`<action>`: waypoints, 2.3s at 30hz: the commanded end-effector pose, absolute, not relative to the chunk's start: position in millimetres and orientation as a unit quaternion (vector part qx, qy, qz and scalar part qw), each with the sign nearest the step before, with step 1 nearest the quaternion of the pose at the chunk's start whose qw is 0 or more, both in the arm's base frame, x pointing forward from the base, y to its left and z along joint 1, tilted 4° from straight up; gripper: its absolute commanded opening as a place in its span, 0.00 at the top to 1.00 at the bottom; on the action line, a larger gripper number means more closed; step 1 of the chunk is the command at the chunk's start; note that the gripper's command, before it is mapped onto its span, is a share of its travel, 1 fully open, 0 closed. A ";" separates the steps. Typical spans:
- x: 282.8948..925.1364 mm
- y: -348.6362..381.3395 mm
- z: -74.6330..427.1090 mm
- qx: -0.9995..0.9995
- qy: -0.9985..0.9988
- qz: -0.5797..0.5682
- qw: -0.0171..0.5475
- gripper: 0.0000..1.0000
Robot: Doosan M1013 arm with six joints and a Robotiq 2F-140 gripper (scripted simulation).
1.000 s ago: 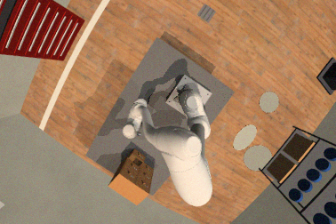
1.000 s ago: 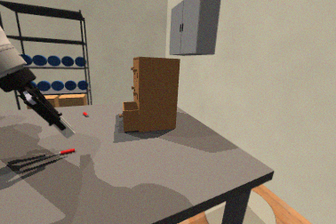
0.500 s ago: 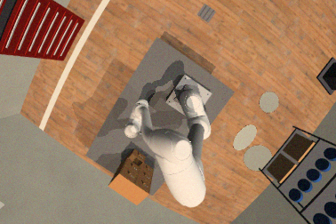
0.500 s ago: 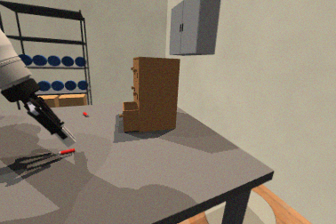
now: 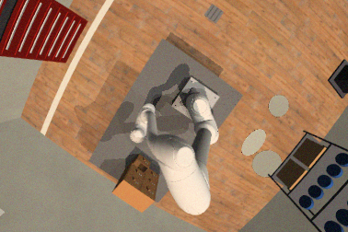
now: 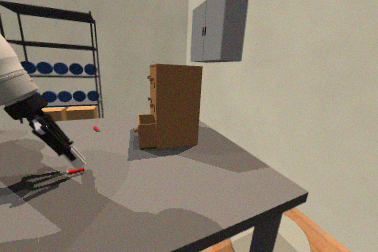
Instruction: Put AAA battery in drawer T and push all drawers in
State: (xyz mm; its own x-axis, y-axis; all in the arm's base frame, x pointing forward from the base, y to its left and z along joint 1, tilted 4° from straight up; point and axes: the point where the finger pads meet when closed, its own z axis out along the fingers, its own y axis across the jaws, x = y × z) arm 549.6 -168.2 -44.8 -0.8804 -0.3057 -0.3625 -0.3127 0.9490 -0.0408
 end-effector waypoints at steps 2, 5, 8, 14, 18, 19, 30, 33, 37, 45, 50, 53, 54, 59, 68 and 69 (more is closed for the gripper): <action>546.9 -166.3 -47.3 -0.124 0.991 -0.009 0.053 0.85; 546.9 -166.3 -47.3 -0.124 0.991 -0.009 0.053 0.85; 546.9 -166.3 -47.3 -0.124 0.991 -0.009 0.053 0.85; 546.9 -166.3 -47.3 -0.124 0.991 -0.009 0.053 0.85; 546.9 -166.3 -47.3 -0.123 0.991 -0.009 0.053 0.85; 546.9 -166.3 -47.3 -0.123 0.991 -0.009 0.053 0.85; 530.7 -168.1 -46.2 -0.121 0.991 -0.009 0.049 0.85; 530.7 -168.1 -46.2 -0.121 0.991 -0.009 0.049 0.85; 530.7 -168.1 -46.2 -0.121 0.991 -0.009 0.049 0.85; 530.7 -168.1 -46.2 -0.121 0.991 -0.009 0.049 0.85; 530.6 -168.3 -46.2 -0.121 0.991 -0.009 0.049 0.85; 530.5 -168.5 -46.1 -0.121 0.991 -0.009 0.049 0.85; 530.4 -168.9 -46.1 -0.121 0.991 -0.009 0.049 0.85; 530.0 -170.1 -46.0 -0.121 0.991 -0.010 0.049 0.85; 530.0 -170.1 -46.0 -0.121 0.991 -0.010 0.048 0.85; 530.0 -170.1 -46.0 -0.121 0.991 -0.010 0.048 0.85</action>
State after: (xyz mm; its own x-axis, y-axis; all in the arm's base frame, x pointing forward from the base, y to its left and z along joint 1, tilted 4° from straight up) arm 533.3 -170.1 -45.9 -0.8877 -0.2930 -0.3553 -0.2984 0.9536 -0.0408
